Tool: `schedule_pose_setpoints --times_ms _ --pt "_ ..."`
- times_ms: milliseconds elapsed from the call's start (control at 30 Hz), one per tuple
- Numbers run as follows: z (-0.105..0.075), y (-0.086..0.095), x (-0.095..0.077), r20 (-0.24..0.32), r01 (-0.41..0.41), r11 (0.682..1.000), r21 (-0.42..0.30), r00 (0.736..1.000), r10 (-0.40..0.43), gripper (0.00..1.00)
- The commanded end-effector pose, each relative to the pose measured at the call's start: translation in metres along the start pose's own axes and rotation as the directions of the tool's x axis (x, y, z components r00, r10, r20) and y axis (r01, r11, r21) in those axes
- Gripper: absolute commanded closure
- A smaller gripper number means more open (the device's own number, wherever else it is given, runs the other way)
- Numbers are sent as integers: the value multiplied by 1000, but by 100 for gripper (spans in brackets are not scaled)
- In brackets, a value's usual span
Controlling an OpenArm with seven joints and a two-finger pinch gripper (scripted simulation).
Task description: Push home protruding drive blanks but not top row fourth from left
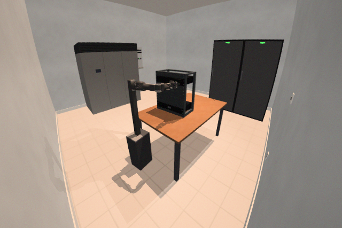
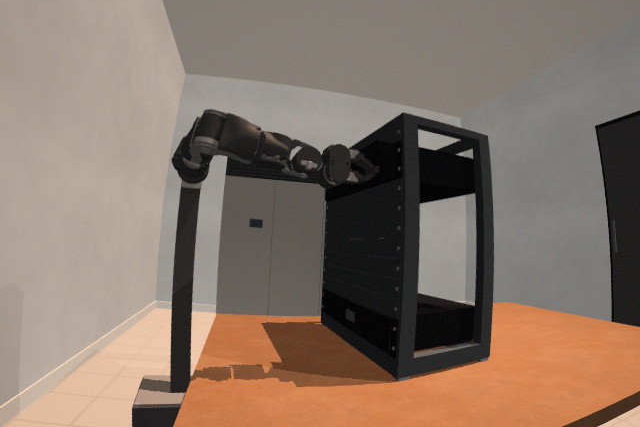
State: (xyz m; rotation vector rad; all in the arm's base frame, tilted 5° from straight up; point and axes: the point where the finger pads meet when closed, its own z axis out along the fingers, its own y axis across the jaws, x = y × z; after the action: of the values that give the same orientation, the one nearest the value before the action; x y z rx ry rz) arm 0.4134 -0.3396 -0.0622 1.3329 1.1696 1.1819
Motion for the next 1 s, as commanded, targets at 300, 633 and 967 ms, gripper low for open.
schedule_pose_setpoints --times_ms 300,633,967 --pt "4 6 0 0 0 1000 -10 1000 0 100" --pt "5 6 0 0 0 1000 -10 1000 0 100" --pt "7 6 1 0 0 1000 -10 1000 0 100"
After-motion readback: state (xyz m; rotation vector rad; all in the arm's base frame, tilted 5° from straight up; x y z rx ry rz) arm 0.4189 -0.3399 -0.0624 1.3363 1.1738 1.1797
